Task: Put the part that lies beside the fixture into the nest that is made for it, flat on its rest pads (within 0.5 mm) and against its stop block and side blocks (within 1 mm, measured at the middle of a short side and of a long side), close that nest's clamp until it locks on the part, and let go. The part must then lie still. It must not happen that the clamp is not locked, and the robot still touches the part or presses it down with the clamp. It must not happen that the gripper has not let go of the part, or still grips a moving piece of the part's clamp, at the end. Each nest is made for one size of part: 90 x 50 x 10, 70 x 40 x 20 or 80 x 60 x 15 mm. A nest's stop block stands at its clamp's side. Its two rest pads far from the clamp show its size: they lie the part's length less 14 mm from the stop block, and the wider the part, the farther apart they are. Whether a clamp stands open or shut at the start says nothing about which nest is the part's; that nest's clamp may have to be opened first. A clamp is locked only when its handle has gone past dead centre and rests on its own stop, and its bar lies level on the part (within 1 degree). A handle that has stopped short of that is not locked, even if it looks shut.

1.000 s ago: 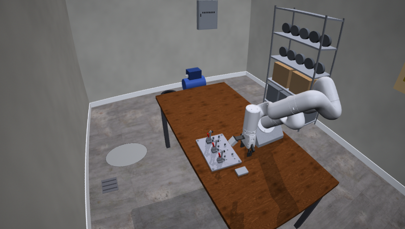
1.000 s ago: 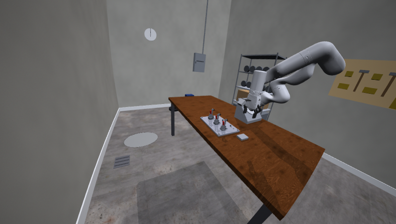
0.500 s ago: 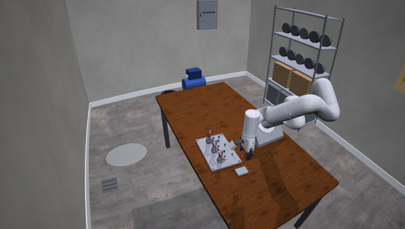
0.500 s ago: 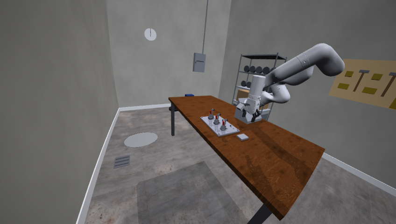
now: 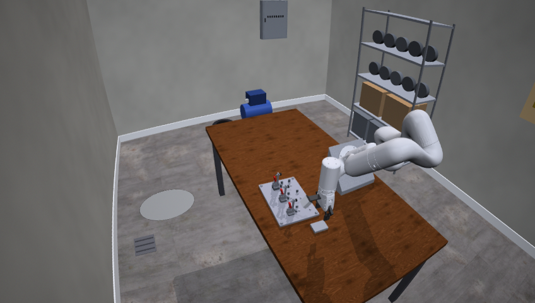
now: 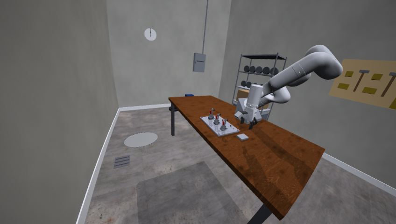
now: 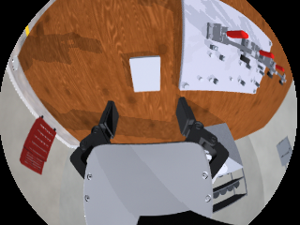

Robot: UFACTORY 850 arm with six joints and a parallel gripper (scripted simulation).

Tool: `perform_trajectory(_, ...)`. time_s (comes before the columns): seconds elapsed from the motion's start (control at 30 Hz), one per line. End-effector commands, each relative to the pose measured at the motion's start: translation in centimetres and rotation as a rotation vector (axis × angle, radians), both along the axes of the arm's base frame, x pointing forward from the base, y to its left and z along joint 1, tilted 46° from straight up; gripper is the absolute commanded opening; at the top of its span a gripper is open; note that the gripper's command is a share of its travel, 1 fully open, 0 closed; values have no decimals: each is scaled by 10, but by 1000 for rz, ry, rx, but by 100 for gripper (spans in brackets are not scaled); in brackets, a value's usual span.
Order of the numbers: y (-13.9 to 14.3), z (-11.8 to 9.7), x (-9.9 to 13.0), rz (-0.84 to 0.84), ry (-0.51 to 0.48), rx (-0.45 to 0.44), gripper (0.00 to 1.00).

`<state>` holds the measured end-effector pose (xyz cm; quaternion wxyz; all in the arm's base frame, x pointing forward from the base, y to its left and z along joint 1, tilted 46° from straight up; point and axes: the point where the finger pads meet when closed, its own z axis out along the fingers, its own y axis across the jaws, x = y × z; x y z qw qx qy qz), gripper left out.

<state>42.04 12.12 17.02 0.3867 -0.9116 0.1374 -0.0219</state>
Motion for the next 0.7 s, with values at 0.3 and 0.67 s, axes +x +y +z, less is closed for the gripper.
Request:
perform_trajectory(0.3,35,-34,10,-2,-5,2,100)
perform_trajectory(0.67,45,-45,12,-2,-5,2,100)
